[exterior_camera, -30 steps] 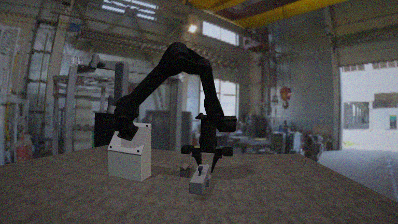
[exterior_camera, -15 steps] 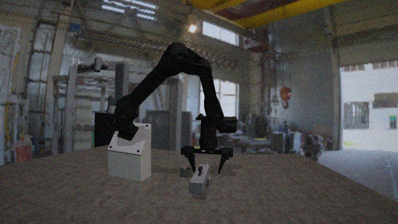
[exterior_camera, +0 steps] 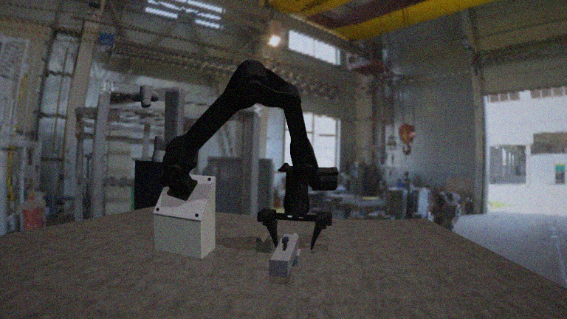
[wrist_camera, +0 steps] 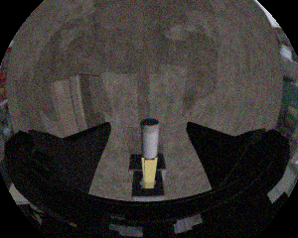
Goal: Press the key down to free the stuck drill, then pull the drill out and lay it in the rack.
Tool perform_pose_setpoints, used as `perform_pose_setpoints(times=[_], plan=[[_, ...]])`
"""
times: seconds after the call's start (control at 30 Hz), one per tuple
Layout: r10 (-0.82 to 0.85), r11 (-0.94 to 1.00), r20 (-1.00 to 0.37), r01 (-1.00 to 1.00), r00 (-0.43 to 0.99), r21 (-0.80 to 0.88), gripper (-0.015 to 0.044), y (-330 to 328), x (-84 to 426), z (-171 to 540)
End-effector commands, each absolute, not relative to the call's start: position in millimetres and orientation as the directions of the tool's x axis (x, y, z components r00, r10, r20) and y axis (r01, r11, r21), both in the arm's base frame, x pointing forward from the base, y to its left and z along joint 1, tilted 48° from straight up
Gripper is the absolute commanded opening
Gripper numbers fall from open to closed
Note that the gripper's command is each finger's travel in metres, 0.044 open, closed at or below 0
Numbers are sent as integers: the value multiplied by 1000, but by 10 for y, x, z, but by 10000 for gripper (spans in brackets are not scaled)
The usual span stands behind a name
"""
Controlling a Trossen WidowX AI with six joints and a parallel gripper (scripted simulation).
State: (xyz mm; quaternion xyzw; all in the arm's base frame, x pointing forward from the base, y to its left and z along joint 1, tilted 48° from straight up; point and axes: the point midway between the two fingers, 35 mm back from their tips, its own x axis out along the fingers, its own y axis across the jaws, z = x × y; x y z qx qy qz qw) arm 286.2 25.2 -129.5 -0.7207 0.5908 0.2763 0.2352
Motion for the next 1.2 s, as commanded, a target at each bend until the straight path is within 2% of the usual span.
perform_pose_setpoints(times=[0.0, 0.33, 0.83, 1.07, 1.17], plan=[[-724, -196, -673, -980, 152, -10, 440, 230, 2862, -1278], [-724, -196, -672, -980, 152, -10, 440, 197, 2863, -1256], [-722, -191, -676, -982, 149, -12, 46, 213, 2864, -1275], [-722, -191, -676, -982, 149, -12, 0, 213, 2864, -1275], [-724, -196, -673, -981, 151, -10, 0, 225, 2855, -1261]])
